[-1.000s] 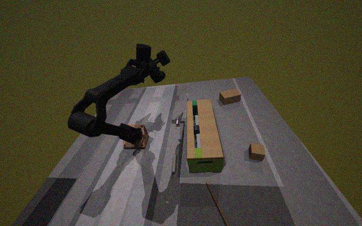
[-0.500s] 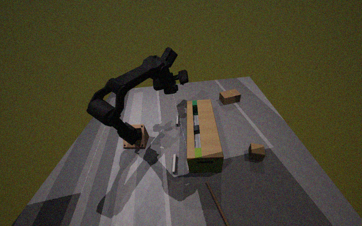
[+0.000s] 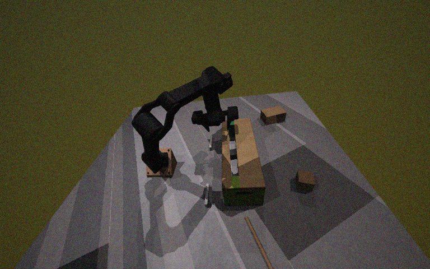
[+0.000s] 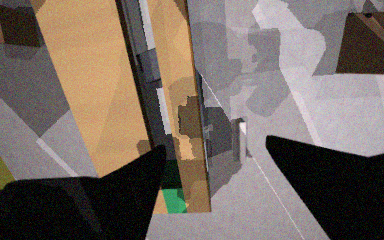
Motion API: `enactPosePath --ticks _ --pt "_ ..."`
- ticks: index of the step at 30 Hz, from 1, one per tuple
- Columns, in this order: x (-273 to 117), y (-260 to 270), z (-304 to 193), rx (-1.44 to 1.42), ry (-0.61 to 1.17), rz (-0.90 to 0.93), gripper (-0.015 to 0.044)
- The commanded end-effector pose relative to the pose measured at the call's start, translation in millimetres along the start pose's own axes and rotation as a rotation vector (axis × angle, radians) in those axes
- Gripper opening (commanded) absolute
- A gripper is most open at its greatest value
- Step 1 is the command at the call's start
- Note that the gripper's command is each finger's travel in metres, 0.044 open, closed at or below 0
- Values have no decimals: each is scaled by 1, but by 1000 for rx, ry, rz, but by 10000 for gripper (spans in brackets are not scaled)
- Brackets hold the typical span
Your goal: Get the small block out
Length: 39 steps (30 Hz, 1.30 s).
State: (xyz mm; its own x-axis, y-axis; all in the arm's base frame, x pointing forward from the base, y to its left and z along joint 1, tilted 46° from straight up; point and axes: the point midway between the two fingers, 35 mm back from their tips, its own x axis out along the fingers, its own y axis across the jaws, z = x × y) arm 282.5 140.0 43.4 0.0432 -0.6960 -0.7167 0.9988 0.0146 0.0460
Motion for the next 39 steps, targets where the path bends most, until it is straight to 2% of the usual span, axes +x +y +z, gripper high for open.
enactPosePath --ticks 1,11,39 --pt "7 10 27 -23 -127 -46 400" --pt "10 10 27 -23 -127 -46 400" --pt "56 10 31 -29 -134 -51 400"
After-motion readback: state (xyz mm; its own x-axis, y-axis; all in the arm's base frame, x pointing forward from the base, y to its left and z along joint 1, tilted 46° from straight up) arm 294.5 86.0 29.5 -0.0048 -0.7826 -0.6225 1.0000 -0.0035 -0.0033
